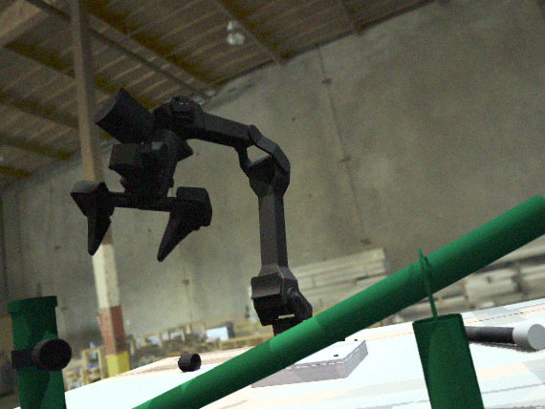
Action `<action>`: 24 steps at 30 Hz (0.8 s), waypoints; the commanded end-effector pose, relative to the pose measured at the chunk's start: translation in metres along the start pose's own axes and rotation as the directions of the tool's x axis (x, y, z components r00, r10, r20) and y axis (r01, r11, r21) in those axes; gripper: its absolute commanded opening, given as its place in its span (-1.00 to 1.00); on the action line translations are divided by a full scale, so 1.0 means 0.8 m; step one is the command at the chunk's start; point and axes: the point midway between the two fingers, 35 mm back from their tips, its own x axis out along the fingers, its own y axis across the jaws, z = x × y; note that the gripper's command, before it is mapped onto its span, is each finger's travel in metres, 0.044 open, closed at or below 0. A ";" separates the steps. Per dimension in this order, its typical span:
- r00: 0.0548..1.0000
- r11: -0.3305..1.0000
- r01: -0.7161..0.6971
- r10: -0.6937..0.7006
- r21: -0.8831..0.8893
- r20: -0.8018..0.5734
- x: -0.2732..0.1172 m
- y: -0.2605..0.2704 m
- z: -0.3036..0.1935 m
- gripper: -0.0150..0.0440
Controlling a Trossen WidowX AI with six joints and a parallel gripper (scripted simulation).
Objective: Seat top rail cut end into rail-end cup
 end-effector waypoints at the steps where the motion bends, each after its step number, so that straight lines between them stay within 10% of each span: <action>1: 0.998 0.899 0.044 -0.062 -0.437 -0.028 0.019 -0.066 -0.019 1.00; 6: 0.993 0.714 0.029 -0.101 -0.699 -0.062 0.032 -0.112 -0.044 1.00; 24: 0.993 0.706 0.028 -0.102 -0.708 -0.063 0.039 -0.113 -0.048 1.00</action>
